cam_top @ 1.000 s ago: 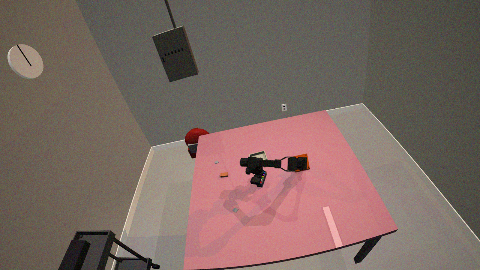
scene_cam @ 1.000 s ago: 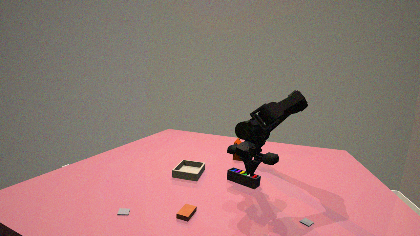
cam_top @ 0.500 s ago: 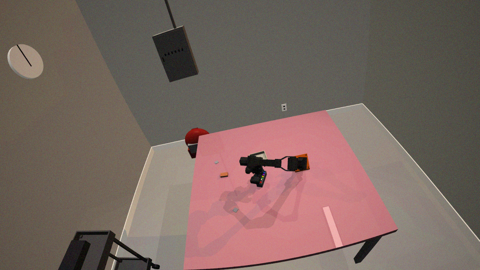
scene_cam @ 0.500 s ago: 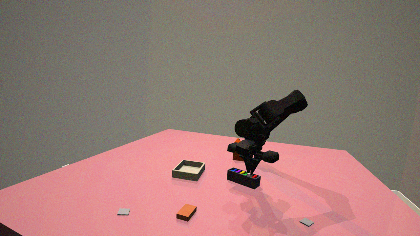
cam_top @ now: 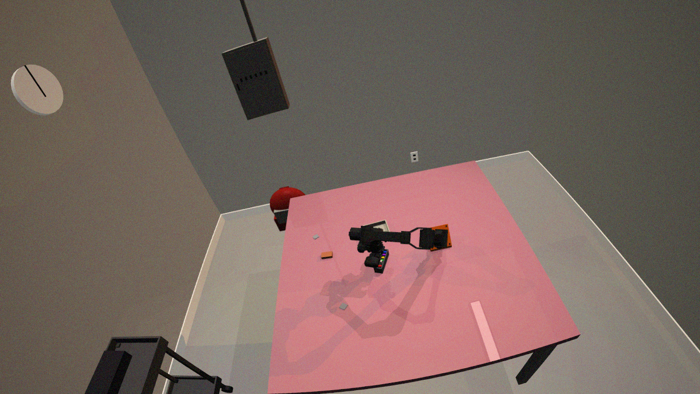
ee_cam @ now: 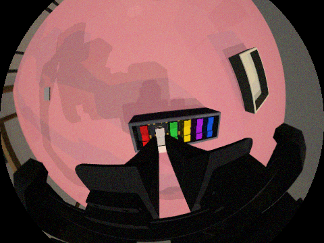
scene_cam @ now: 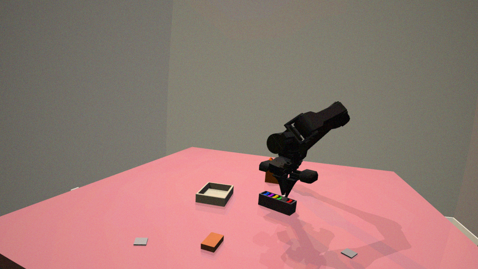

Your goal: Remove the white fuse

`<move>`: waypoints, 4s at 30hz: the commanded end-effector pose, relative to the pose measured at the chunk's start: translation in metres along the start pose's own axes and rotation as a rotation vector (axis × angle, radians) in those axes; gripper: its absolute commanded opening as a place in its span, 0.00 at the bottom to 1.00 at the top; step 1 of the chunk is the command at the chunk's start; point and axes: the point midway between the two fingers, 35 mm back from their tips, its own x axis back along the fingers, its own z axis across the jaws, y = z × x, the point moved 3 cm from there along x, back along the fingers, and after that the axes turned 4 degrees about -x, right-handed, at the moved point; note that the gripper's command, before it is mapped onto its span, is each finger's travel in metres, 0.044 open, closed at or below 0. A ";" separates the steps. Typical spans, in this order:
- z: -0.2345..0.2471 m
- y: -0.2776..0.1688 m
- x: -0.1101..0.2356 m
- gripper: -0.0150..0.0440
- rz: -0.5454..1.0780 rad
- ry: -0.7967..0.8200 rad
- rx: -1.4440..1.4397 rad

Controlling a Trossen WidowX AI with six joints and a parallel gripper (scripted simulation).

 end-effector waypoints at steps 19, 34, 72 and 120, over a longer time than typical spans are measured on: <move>0.000 0.000 0.011 0.25 0.001 -0.003 0.001; -0.001 0.000 0.018 0.25 0.002 -0.002 0.001; -0.071 0.053 0.052 0.25 -0.012 -0.020 -0.003; -0.223 0.101 0.019 0.25 -0.005 -0.012 0.002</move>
